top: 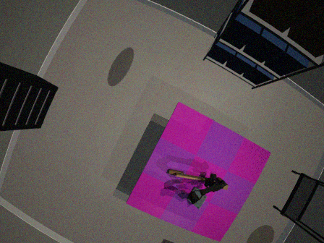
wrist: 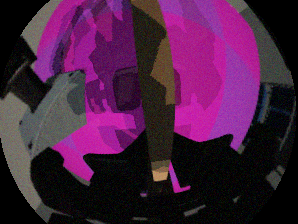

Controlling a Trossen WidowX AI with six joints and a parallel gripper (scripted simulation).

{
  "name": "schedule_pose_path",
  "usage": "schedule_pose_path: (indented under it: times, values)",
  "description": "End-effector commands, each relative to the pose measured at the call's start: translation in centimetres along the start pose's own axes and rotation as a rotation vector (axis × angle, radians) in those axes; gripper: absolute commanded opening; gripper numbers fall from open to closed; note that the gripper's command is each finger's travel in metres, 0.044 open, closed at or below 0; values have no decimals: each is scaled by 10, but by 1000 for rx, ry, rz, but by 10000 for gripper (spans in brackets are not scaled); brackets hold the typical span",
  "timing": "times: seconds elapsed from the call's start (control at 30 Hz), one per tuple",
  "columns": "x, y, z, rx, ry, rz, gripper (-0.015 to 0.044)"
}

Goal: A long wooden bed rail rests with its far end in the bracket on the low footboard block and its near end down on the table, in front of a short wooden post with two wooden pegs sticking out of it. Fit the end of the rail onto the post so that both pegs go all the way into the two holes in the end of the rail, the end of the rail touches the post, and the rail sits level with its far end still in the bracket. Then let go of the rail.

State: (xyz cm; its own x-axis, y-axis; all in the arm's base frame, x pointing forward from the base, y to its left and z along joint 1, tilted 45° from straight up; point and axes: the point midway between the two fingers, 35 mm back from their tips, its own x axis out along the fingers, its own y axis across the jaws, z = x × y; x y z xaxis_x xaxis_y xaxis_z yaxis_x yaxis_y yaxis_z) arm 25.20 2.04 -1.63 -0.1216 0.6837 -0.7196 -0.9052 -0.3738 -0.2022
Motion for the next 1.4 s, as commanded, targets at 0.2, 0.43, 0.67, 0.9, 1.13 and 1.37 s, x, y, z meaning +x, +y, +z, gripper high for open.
schedule_pose_path:
  times: [0.2,0.43,0.67,0.9,1.13,1.37]
  values:
    - [-9,-3,-1,-3,3,-12,0]
    - [-13,-2,-1,-3,3,-12,0]
    - [-16,-2,-1,-3,3,-12,0]
    - [-20,-2,-1,-3,3,-12,0]
    - [-18,-2,-1,-3,3,-12,0]
    - [-14,-2,-1,-3,3,-12,0]
